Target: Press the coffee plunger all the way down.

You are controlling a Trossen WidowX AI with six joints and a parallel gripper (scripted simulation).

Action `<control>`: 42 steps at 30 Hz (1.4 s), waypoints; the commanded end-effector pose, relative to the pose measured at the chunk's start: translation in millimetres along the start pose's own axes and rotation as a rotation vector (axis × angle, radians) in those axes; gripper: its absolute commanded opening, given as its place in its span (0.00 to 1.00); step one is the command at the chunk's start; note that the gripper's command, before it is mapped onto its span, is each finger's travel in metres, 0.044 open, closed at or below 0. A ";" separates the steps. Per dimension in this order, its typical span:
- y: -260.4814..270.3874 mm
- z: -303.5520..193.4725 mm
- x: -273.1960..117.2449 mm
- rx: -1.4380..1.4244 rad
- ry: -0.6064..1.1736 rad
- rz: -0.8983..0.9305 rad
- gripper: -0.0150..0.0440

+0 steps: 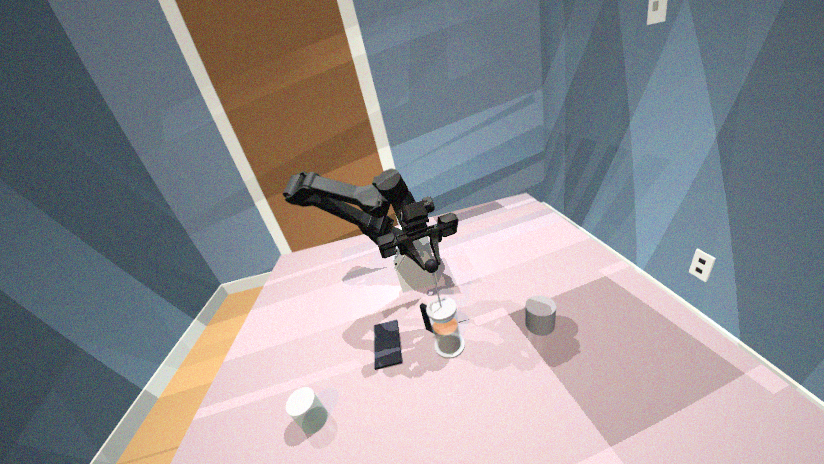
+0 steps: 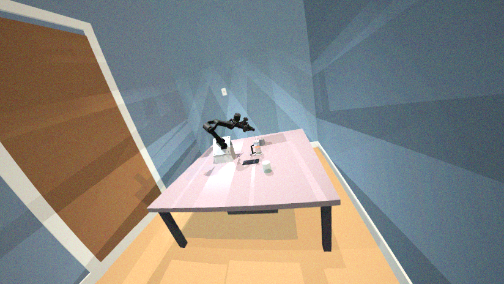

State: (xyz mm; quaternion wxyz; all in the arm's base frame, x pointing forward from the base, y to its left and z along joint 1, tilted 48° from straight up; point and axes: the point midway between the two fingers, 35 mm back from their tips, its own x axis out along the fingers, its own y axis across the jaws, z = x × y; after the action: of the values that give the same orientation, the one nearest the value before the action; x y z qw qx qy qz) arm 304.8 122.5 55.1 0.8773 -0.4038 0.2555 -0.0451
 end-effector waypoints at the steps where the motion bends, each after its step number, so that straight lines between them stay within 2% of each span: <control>1: 0.4 -1.1 0.8 -0.005 0.001 0.000 0.45; 42: 6.9 -50.8 44.9 -0.003 0.008 0.007 0.45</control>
State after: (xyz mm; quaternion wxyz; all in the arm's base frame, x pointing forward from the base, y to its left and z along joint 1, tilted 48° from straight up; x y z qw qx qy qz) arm 324.9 96.3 21.5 0.8894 -0.3897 0.2358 -0.0392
